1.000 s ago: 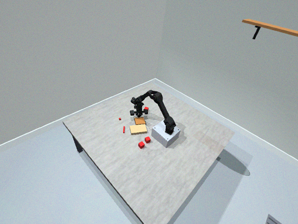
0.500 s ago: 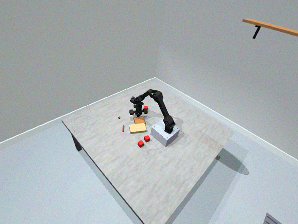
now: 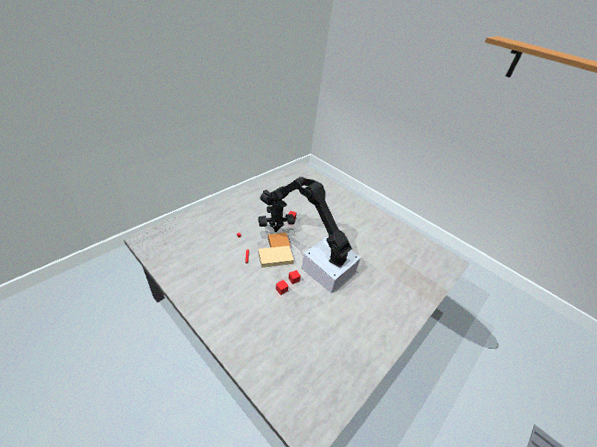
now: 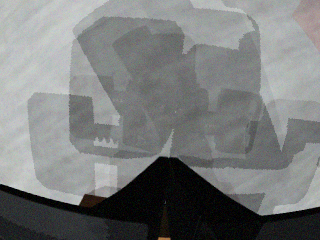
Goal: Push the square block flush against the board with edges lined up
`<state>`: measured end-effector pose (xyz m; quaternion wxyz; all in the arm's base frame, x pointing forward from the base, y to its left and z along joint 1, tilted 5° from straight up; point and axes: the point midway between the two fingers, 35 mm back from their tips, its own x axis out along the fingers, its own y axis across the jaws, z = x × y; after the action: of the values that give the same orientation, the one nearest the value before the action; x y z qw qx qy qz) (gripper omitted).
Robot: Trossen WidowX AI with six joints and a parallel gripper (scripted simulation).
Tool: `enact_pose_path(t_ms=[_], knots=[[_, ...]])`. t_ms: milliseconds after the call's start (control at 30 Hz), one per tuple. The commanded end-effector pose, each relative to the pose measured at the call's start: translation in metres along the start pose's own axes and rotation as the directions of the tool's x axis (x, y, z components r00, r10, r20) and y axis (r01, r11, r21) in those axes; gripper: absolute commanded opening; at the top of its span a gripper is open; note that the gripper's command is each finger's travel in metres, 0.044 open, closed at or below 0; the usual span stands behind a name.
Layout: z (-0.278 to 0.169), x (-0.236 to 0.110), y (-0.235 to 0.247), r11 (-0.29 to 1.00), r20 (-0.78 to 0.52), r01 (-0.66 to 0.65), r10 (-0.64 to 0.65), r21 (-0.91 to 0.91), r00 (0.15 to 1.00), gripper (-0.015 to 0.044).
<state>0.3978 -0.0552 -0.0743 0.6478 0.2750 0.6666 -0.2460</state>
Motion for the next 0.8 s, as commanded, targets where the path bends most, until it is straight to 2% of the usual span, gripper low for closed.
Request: enact_pose_path(t_ms=[0, 533, 700, 767], knots=[[0.006, 0.005, -0.002, 1.000, -0.010, 0.006, -0.006, -0.001, 1.000, 0.0000], [0.029, 0.005, -0.003, 1.000, -0.008, 0.006, -0.006, -0.001, 1.000, 0.0000], [0.028, -0.047, 0.000, 1.000, -0.008, 0.005, -0.005, -0.001, 1.000, 0.0000], [0.028, -0.050, 0.000, 1.000, -0.008, 0.006, -0.006, -0.001, 1.000, 0.0000]])
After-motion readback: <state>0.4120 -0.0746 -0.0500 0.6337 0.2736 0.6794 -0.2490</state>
